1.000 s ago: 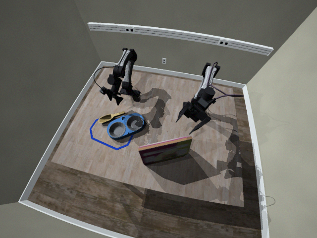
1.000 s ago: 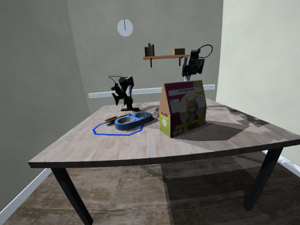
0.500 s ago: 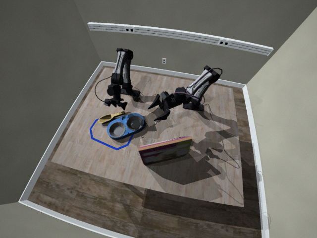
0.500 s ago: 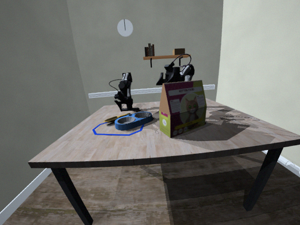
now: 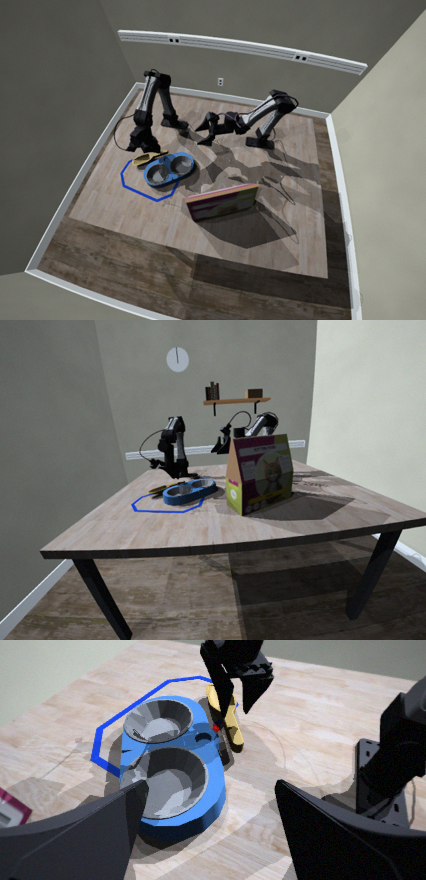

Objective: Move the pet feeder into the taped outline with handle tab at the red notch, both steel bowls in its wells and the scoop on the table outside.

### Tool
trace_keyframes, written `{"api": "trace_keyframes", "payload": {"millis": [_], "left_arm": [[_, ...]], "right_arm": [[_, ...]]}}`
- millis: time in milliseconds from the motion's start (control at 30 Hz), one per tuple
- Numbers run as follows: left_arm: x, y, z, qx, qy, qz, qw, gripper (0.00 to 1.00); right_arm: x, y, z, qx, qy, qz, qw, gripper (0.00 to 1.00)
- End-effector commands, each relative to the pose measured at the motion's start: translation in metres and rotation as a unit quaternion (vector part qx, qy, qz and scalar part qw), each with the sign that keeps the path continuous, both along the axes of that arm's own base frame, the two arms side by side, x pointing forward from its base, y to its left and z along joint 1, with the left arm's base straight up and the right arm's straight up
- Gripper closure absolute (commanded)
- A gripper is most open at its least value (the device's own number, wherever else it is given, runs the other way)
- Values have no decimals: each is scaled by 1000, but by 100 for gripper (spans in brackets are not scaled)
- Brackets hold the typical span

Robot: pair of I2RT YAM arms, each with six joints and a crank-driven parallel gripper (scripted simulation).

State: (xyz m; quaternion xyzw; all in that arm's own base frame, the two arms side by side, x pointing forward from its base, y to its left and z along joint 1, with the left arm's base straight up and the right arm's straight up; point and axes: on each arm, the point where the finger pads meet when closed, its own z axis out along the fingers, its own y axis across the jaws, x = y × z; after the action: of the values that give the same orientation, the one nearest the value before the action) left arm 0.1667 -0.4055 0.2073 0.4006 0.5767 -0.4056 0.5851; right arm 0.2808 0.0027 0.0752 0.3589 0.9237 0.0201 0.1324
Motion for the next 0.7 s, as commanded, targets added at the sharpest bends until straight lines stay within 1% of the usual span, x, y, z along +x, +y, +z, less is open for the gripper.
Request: {"api": "trace_keyframes", "payload": {"millis": [0,100,167,233,333,467,667], "left_arm": [[-9,-8,10,-23,-12,-8,1000,0],[-23,-14,1,-16,-9,-26,1000,0],[-24,-14,-3,-13,-7,-24,1000,0],[-24,-15,-8,-9,-5,-23,1000,0],[-23,-16,-12,-7,-4,-21,1000,0],[-23,-17,-17,-4,-3,-20,1000,0],[-23,-17,-25,0,-1,-19,1000,0]], "right_arm": [[-4,-4,5,8,61,-75,995,48],[5,-9,4,11,82,-112,990,48],[10,-10,3,17,93,-128,987,48],[12,-3,0,36,106,-134,985,48],[5,8,-9,51,120,-118,984,48],[-6,10,-18,45,137,-114,983,48],[-2,9,-25,44,131,-114,984,48]]}}
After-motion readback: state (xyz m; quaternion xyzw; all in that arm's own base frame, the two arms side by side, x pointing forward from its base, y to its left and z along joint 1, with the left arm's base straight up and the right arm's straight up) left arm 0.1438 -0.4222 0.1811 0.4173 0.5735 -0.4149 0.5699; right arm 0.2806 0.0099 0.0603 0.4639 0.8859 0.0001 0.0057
